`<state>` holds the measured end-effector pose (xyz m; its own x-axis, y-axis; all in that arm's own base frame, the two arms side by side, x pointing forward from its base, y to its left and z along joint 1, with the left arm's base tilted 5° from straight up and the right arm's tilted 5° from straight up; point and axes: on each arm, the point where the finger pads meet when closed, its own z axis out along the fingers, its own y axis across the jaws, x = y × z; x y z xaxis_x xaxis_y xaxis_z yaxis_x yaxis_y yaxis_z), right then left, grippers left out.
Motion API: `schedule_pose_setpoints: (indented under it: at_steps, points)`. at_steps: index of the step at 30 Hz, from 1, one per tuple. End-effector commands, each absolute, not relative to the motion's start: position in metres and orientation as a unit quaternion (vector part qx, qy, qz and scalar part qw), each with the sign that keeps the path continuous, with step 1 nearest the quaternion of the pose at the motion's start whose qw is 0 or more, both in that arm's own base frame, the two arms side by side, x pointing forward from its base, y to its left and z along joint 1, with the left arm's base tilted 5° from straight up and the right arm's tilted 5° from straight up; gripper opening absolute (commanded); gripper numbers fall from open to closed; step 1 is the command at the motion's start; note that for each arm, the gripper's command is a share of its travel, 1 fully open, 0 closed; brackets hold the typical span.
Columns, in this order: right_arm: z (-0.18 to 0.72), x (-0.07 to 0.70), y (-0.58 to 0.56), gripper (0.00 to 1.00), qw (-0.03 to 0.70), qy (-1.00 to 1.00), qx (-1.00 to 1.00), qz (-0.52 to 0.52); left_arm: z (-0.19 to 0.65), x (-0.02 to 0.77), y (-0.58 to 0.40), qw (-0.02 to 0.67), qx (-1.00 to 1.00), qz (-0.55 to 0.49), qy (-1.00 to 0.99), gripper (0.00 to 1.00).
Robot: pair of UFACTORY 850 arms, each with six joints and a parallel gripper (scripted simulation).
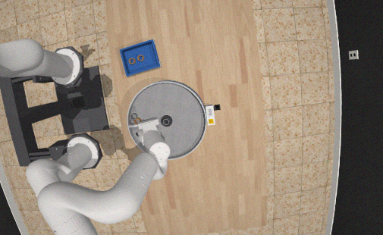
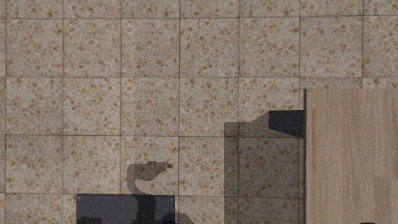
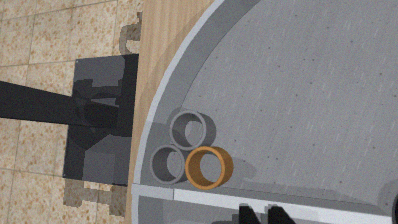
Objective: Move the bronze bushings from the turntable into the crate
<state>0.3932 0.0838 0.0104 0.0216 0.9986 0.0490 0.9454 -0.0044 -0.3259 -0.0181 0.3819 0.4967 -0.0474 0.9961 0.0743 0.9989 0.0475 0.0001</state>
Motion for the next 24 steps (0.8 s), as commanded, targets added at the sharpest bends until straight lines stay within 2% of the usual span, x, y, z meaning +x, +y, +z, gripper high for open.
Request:
schedule_pose_setpoints:
  at_steps: [1, 24]
  points:
    - [0.011, 0.385, 0.087, 0.11, 0.169, -0.723, -0.665, 0.082, 0.498, -0.018, 0.382, 0.028, -0.690, -0.026, -0.723, 1.00]
    - [0.017, 0.358, 0.109, 0.11, 0.262, -0.830, -0.491, -0.017, 0.498, -0.018, 0.382, 0.028, -0.690, -0.026, -0.723, 1.00]
